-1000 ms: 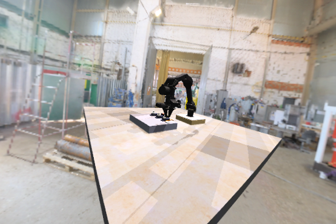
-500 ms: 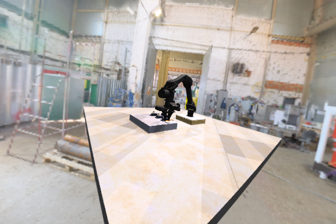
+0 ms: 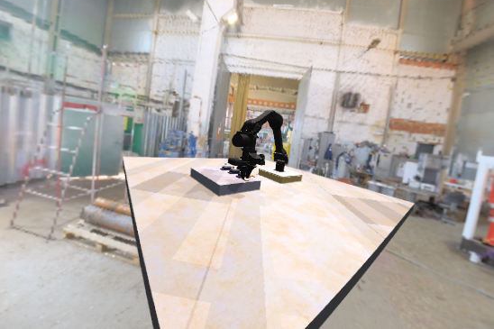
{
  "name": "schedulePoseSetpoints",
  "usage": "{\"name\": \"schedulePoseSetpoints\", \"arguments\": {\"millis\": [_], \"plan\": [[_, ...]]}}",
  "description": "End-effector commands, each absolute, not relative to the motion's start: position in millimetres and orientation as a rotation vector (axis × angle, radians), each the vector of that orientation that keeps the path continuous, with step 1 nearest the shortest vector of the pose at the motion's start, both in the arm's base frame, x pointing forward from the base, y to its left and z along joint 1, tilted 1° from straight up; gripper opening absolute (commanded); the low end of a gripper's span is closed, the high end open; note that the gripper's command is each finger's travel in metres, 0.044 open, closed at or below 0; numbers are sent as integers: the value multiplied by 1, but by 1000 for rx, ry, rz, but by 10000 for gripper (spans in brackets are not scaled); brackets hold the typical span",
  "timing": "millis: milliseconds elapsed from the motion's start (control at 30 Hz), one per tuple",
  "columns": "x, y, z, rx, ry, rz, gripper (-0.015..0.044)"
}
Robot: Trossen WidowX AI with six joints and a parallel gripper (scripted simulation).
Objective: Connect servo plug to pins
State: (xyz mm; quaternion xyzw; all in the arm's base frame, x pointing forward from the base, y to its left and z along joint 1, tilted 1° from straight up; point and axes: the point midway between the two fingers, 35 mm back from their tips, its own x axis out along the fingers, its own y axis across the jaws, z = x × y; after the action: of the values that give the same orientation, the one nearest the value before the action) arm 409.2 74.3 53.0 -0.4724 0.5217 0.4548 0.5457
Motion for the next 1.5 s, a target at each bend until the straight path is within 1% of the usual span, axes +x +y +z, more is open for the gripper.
{"name": "schedulePoseSetpoints", "arguments": {"millis": [0,367,600,1467], "plan": [[409,73,55,-1128,1239,1081,0],[407,74,107,-1128,1239,1081,0],[400,64,113,-1069,1272,1023,0],[311,-21,119,-418,1504,388,0]]}}
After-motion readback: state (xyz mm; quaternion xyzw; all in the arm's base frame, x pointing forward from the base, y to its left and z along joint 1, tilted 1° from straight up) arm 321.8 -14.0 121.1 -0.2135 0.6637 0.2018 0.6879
